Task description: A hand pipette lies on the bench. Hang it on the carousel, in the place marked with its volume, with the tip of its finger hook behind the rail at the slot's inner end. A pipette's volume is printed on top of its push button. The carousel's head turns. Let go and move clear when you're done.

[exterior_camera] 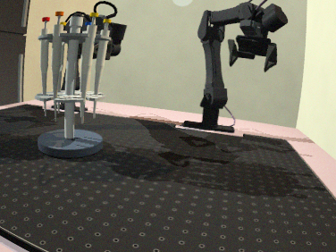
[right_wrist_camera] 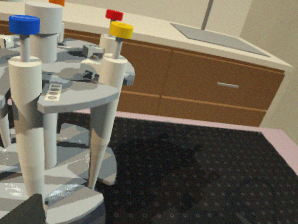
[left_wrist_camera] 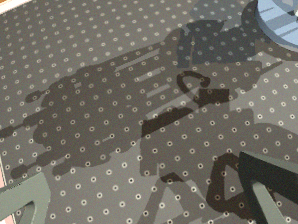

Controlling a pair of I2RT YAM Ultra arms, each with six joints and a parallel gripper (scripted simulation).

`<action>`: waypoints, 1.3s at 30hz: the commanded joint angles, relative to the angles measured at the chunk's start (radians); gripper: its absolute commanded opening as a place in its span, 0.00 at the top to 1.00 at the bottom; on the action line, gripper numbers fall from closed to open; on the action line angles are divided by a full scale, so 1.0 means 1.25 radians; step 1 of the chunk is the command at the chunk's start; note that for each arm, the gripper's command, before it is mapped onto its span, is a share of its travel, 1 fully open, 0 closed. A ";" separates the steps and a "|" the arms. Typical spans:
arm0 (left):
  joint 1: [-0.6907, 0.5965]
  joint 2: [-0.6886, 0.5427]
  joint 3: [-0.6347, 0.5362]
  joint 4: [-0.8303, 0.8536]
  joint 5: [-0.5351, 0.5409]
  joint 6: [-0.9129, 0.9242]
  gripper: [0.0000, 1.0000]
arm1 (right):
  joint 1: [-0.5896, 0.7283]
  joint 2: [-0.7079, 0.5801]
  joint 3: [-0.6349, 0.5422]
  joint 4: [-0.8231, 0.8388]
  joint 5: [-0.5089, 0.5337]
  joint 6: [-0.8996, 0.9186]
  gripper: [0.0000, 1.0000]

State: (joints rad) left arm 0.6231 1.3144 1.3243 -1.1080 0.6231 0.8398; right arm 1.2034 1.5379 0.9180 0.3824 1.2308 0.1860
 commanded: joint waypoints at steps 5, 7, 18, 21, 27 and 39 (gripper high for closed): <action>0.007 0.001 0.012 0.009 0.016 0.006 0.00 | -0.079 -0.186 -0.020 -0.347 -0.234 0.132 0.00; 0.007 0.001 0.012 0.009 0.016 0.006 0.00 | -0.117 -0.239 -0.018 -0.428 -0.307 0.136 0.00; 0.007 0.001 0.012 0.009 0.016 0.006 0.00 | -0.388 -0.373 0.049 -0.737 -0.688 0.038 0.00; 0.007 0.001 0.012 0.009 0.016 0.006 0.00 | -0.484 -0.361 0.112 -0.835 -0.818 -0.031 0.00; 0.007 0.001 0.012 0.009 0.016 0.006 0.00 | -0.677 -0.390 0.157 -0.927 -0.995 -0.177 0.00; 0.007 0.001 0.012 0.009 0.016 0.006 0.00 | -1.010 -0.360 0.186 -1.011 -1.240 -0.422 0.00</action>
State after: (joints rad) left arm 0.6231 1.3144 1.3243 -1.1080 0.6231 0.8398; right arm 0.0151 1.0779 1.1061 -0.8417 -0.2054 -0.2276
